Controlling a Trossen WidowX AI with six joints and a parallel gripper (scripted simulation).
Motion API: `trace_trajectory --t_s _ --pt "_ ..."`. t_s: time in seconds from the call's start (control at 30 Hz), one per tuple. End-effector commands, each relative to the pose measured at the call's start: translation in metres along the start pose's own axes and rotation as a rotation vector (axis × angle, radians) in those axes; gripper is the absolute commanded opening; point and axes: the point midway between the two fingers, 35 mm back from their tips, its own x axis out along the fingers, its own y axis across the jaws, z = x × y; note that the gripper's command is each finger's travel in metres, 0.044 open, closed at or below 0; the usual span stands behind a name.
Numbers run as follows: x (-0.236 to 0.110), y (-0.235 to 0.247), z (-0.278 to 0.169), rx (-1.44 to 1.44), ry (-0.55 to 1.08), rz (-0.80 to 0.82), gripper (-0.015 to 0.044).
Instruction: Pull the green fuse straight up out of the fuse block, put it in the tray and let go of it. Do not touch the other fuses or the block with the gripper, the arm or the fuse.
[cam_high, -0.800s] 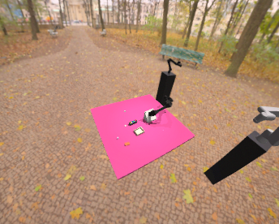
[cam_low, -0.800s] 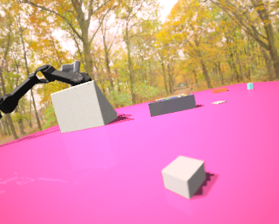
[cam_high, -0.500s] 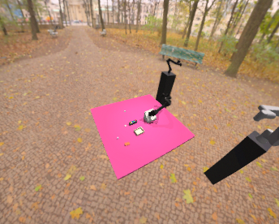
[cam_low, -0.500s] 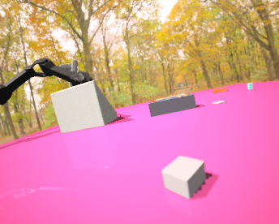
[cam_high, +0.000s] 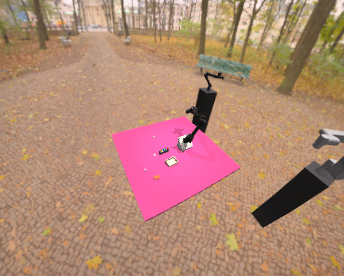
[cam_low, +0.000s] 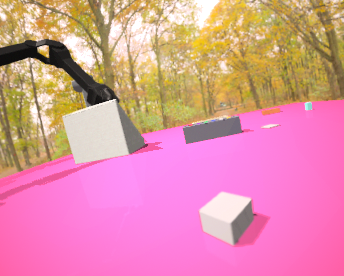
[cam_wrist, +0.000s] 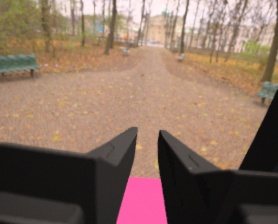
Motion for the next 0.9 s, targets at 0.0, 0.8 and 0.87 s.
trace_trajectory --t_s 0.0,0.8,0.87 --pt "0.011 0.066 0.015 -0.155 0.036 0.127 0.0072" --pt "-0.089 0.48 -0.013 -1.35 0.033 1.046 0.0072" --pt "-0.111 0.506 -0.028 -1.454 0.017 1.133 0.0072"
